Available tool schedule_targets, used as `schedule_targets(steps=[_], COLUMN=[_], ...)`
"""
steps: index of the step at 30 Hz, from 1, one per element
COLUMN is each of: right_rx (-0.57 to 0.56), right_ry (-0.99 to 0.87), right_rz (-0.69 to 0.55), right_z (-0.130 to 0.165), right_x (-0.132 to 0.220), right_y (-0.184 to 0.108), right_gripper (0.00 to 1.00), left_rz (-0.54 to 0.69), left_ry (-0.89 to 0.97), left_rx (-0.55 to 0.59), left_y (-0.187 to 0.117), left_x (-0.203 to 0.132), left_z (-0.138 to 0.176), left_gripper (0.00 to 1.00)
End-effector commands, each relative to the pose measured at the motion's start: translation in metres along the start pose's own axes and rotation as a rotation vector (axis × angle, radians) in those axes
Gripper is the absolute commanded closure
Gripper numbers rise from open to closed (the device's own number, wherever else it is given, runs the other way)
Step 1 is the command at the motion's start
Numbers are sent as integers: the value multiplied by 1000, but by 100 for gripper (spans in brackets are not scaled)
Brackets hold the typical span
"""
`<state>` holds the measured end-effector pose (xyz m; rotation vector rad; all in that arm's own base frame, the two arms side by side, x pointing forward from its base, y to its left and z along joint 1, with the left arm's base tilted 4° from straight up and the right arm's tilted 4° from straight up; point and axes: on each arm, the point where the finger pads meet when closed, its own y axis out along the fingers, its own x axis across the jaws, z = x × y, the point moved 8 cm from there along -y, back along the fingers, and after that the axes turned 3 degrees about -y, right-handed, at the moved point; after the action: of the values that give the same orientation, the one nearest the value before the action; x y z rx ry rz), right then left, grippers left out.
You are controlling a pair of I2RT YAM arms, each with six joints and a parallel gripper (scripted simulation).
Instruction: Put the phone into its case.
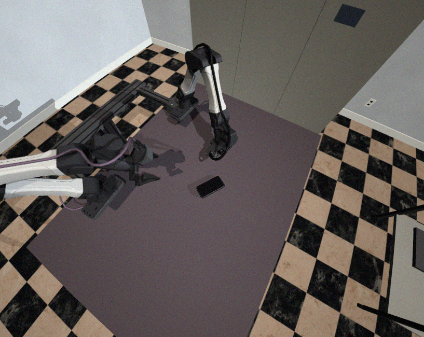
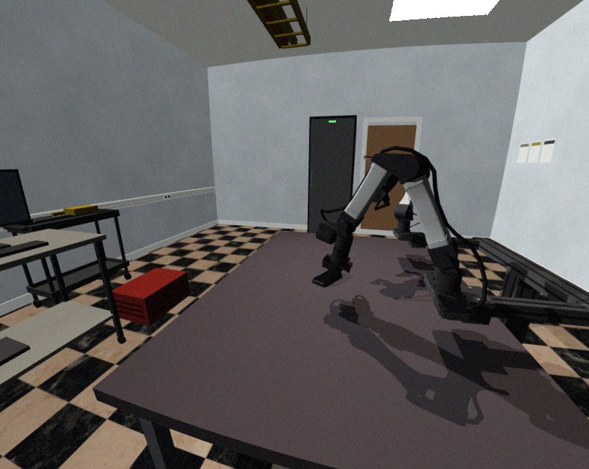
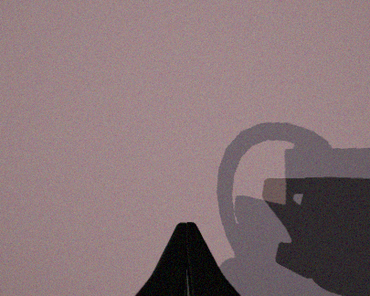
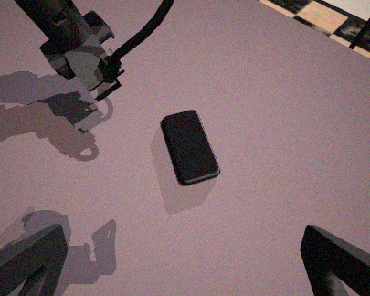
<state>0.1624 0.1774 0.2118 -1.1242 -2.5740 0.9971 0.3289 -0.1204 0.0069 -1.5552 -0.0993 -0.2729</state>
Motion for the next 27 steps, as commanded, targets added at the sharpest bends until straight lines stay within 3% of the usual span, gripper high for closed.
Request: schedule_targets(steps=[1,3,17,27], right_rx=[-42,-42,-42,-42], right_ry=[-7,-7,-7,-7], right_rz=[-7,-7,-7,-7], right_z=[-6,-6,-6,-6], right_x=[2,2,2,2], right_y=[-2,-2,-2,-2], right_gripper=[0,0,0,0], left_rz=[129,129,230,232], left_ry=[76,76,288,338], left_rx=[38,38,22,17], left_y=[10,10,35,43], left_x=[6,6,60,78], left_z=[-21,-21,-103,-127], left_gripper=[100,100,100,100])
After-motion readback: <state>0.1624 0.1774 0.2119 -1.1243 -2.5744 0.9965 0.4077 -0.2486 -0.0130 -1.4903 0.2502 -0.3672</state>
